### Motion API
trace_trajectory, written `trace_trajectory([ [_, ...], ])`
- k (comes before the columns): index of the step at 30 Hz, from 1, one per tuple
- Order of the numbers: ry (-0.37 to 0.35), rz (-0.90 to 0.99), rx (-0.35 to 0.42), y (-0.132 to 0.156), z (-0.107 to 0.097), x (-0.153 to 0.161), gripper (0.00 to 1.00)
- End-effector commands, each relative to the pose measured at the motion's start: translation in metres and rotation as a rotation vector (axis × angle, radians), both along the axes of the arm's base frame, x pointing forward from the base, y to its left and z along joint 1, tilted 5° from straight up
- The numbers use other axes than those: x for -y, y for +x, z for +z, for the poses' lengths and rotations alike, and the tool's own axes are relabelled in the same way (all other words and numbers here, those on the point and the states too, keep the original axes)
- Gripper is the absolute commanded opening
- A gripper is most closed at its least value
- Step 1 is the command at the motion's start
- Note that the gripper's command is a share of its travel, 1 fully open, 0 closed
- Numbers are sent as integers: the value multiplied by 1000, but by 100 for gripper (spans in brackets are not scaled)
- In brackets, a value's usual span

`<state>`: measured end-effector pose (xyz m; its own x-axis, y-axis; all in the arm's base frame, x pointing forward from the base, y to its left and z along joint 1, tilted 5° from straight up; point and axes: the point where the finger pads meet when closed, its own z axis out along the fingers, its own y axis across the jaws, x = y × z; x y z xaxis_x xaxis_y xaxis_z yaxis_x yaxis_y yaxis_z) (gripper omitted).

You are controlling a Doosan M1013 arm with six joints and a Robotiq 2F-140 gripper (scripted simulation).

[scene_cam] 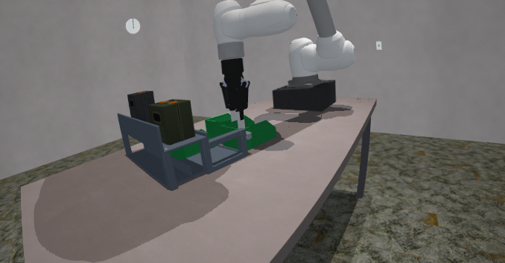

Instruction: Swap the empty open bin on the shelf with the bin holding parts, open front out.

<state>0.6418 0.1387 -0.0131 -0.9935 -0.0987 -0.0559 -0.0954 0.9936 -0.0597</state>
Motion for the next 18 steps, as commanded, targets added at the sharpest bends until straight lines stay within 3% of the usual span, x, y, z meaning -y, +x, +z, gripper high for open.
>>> trace_trajectory([
  [1,-2,-4,3,0,-3,2,24],
  [14,-2,-4,3,0,-3,2,24],
  [15,-2,-4,3,0,-3,2,10],
  [18,-2,-4,3,0,-3,2,10],
])
